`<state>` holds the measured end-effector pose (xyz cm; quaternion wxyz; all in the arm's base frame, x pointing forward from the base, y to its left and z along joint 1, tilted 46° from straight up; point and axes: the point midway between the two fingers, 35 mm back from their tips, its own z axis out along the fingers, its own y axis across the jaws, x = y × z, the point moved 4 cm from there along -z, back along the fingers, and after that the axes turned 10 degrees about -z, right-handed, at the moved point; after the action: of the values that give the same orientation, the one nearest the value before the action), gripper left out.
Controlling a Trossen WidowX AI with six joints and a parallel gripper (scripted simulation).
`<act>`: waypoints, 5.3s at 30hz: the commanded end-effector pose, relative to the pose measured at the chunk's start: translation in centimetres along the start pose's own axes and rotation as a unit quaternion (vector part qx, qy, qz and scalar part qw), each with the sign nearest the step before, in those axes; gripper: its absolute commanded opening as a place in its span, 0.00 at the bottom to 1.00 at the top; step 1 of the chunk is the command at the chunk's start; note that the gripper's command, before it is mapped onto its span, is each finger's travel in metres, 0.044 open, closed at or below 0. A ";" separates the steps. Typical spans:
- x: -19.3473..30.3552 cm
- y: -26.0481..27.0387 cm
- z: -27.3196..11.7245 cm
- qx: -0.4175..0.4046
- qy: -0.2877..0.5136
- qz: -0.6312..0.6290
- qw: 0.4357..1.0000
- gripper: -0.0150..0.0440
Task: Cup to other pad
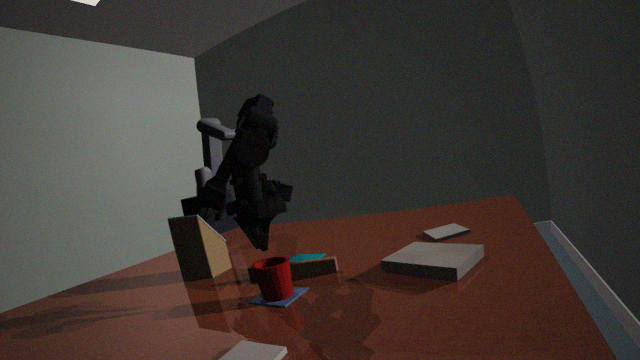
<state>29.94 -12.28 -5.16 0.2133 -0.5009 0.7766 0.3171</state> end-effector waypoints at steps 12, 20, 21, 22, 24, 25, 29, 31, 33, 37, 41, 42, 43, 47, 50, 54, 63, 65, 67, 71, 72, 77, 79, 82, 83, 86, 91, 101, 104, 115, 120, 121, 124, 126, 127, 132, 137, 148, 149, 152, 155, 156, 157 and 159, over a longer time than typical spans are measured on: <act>0.0 0.0 2.6 -0.002 -0.004 0.003 1.000 0.50; 0.0 0.1 3.9 -0.003 -0.004 0.003 1.000 0.50; 0.0 0.1 4.1 -0.003 -0.004 0.003 1.000 0.50; 0.0 0.1 4.3 -0.003 -0.004 0.003 1.000 0.50; 0.0 0.1 4.6 -0.003 -0.004 0.003 1.000 0.50; 0.0 0.1 4.8 -0.003 -0.004 0.003 1.000 0.50; -0.1 0.2 5.4 -0.003 -0.005 0.003 1.000 0.50; -0.1 0.2 5.7 -0.003 -0.005 0.003 1.000 0.50; -0.1 0.3 5.9 -0.003 -0.005 0.003 1.000 0.50; -0.1 0.3 6.0 -0.003 -0.005 0.003 1.000 0.50; -0.1 0.1 5.8 -0.002 -0.002 0.000 1.000 0.42; -0.1 0.1 5.8 -0.002 -0.002 0.000 1.000 0.37; -0.1 0.1 5.8 -0.002 -0.002 0.000 1.000 0.33; -0.1 0.1 5.8 -0.002 -0.002 0.000 1.000 0.28; -0.1 0.1 5.8 -0.002 -0.002 0.000 1.000 0.25; -0.1 0.1 5.7 -0.002 -0.002 0.000 1.000 0.25; 0.0 0.0 2.5 -0.002 -0.002 0.002 1.000 0.25; 0.1 0.1 1.6 -0.002 -0.003 0.002 1.000 0.25; 0.1 0.2 0.6 -0.003 -0.003 0.002 1.000 0.25; 0.1 0.3 -0.1 -0.003 -0.004 0.003 1.000 0.25; 0.1 0.3 -0.1 -0.003 -0.004 0.003 1.000 0.25; 0.2 0.3 0.2 -0.001 -0.007 0.006 1.000 0.25; 0.2 0.3 0.2 -0.001 -0.007 0.006 1.000 0.25; 0.2 0.3 0.2 -0.001 -0.007 0.006 1.000 0.25; 0.2 0.3 0.2 -0.001 -0.007 0.006 1.000 0.25; 0.2 0.3 0.2 -0.001 -0.007 0.006 1.000 0.25; 0.1 0.3 0.2 -0.001 -0.007 0.006 1.000 0.25; -1.3 1.3 0.1 -0.002 -0.006 0.005 1.000 0.25; -1.8 1.7 0.1 -0.003 -0.005 0.004 1.000 0.25; -3.6 2.9 -0.1 -0.003 -0.005 0.004 1.000 0.25; -4.4 3.5 -0.1 -0.004 -0.005 0.004 1.000 0.25; -4.6 3.6 -0.1 -0.004 -0.005 0.004 1.000 0.25; -5.0 4.0 -0.2 -0.004 -0.005 0.004 1.000 0.25; -5.4 4.2 -0.2 -0.004 -0.005 0.004 1.000 0.25; -5.5 4.3 -0.2 -0.004 -0.005 0.004 1.000 0.25; -6.3 4.9 -0.3 -0.004 -0.005 0.004 1.000 0.25; -7.1 5.5 -0.3 -0.004 -0.005 0.004 1.000 0.25; -8.8 6.7 -0.4 -0.005 -0.006 0.004 1.000 0.25; -9.0 6.8 -0.4 -0.005 -0.006 0.004 1.000 0.25; -9.5 7.2 -0.5 -0.005 -0.006 0.004 1.000 0.25; -9.9 7.5 -0.5 -0.005 -0.006 0.004 1.000 0.25; -10.1 7.6 -0.5 -0.005 -0.006 0.004 1.000 0.25; -10.2 7.7 -0.5 -0.005 -0.006 0.004 1.000 0.25; -10.6 8.0 -0.5 -0.005 -0.006 0.004 1.000 0.25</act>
<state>27.25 -4.02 3.84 0.2139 -0.5000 0.7753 0.3210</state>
